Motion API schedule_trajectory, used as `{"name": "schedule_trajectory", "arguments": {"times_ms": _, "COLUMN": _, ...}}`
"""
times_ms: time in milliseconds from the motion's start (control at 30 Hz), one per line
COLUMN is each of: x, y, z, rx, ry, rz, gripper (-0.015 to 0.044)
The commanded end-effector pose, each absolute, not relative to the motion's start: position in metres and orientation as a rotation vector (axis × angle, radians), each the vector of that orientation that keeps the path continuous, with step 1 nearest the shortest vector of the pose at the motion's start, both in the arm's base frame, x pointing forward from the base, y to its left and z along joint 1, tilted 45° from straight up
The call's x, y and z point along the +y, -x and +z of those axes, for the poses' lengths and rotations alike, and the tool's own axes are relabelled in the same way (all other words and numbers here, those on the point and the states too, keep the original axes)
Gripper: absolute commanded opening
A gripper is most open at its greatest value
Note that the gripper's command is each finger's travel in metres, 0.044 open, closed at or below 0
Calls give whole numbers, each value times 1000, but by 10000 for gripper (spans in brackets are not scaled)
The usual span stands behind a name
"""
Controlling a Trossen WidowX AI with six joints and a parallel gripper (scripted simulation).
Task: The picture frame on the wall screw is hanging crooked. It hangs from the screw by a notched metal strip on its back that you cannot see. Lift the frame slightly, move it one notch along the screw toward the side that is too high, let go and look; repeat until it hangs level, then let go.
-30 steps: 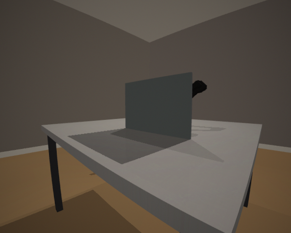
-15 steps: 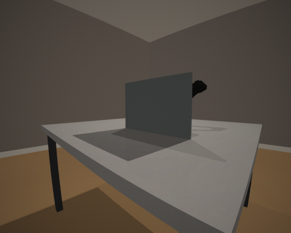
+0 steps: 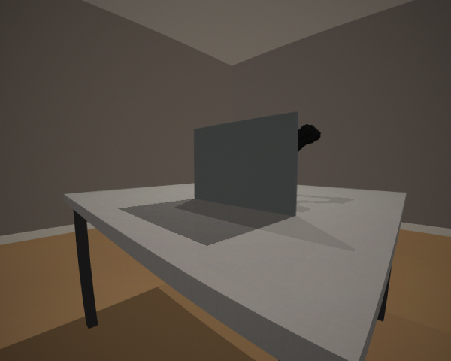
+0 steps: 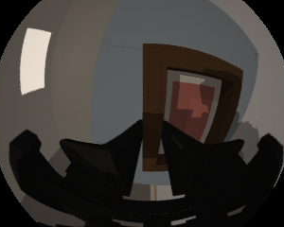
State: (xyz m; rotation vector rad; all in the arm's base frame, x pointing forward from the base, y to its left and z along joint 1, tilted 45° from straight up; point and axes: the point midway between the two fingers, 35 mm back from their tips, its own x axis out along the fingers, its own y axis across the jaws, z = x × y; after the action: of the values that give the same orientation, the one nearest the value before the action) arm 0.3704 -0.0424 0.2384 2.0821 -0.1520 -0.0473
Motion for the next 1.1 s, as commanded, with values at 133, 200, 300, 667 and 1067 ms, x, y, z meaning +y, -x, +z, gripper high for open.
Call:
{"name": "schedule_trajectory", "arguments": {"times_ms": 133, "x": -42, "y": -370, "z": 238, "rx": -153, "ry": -2105, "rz": -45, "gripper": 0}}
{"name": "schedule_trajectory", "arguments": {"times_ms": 200, "x": -42, "y": -370, "z": 238, "rx": -155, "ry": -2145, "rz": -42, "gripper": 0}}
{"name": "schedule_trajectory", "arguments": {"times_ms": 300, "x": -42, "y": -370, "z": 238, "rx": -156, "ry": -2158, "rz": -41, "gripper": 0}}
{"name": "schedule_trajectory", "arguments": {"times_ms": 667, "x": -42, "y": -370, "z": 238, "rx": -159, "ry": -2213, "rz": -37, "gripper": 0}}
{"name": "schedule_trajectory", "arguments": {"times_ms": 1067, "x": -42, "y": -370, "z": 237, "rx": -163, "ry": -2291, "rz": -30, "gripper": 0}}
